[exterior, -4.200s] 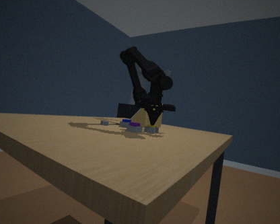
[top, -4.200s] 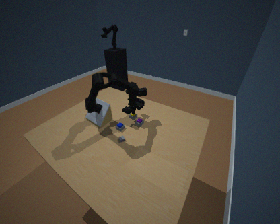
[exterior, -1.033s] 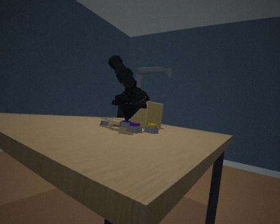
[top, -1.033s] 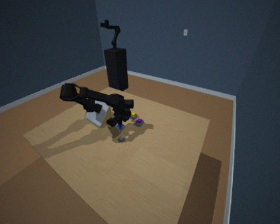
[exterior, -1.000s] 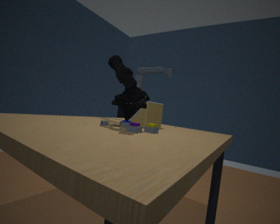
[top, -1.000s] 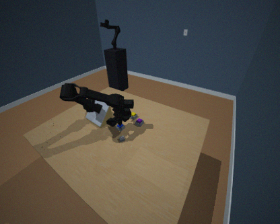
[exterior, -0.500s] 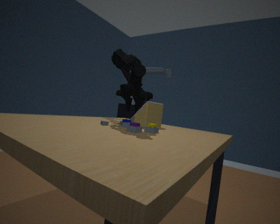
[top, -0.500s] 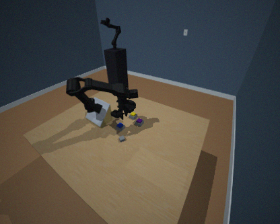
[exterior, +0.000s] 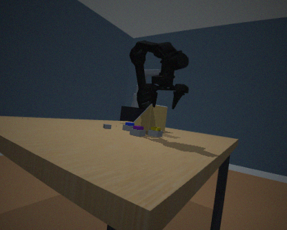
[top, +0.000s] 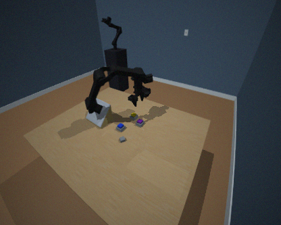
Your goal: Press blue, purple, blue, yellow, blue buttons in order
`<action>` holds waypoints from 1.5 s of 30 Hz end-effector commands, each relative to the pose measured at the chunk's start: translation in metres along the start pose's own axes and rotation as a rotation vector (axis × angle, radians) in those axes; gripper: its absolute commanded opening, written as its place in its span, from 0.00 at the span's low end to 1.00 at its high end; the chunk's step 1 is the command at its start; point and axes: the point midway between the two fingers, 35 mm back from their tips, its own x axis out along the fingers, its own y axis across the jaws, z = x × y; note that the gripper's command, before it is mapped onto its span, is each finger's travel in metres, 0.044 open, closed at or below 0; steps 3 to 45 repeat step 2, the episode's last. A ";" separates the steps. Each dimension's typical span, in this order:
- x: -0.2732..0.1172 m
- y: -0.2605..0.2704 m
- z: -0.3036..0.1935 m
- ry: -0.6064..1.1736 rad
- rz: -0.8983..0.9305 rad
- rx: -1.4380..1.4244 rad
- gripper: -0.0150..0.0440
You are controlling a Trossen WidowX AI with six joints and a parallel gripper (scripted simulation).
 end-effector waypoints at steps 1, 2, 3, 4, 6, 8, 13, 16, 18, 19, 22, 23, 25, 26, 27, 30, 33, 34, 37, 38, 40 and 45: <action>0.000 0.009 -0.001 0.017 -0.003 0.013 0.93; 0.000 0.009 -0.001 0.017 -0.003 0.013 0.93; 0.000 0.009 -0.001 0.017 -0.003 0.013 0.93; 0.000 0.009 -0.001 0.017 -0.003 0.013 0.93; 0.000 0.009 -0.001 0.017 -0.003 0.013 0.93; 0.000 0.009 -0.001 0.017 -0.003 0.013 0.93; 0.000 0.009 -0.001 0.017 -0.003 0.013 0.93; 0.000 0.009 -0.001 0.017 -0.003 0.013 0.93; 0.000 0.009 -0.001 0.017 -0.003 0.013 0.93; 0.000 0.009 -0.001 0.017 -0.003 0.013 0.93; 0.000 0.009 -0.001 0.017 -0.003 0.013 0.93; 0.000 0.009 -0.001 0.017 -0.003 0.013 0.93; 0.000 0.009 -0.001 0.017 -0.003 0.013 0.93; 0.000 0.009 -0.001 0.017 -0.003 0.013 0.93; 0.000 0.009 -0.001 0.017 -0.003 0.013 0.93; 0.000 0.009 -0.001 0.017 -0.003 0.013 0.93; 0.000 0.009 -0.001 0.017 -0.003 0.013 0.93; 0.000 0.009 -0.001 0.017 -0.003 0.013 0.93; 0.000 0.009 -0.001 0.017 -0.003 0.013 0.93; 0.000 0.009 -0.001 0.017 -0.003 0.013 0.93; 0.000 0.009 -0.001 0.017 -0.003 0.013 0.93; 0.000 0.009 -0.001 0.017 -0.003 0.013 0.93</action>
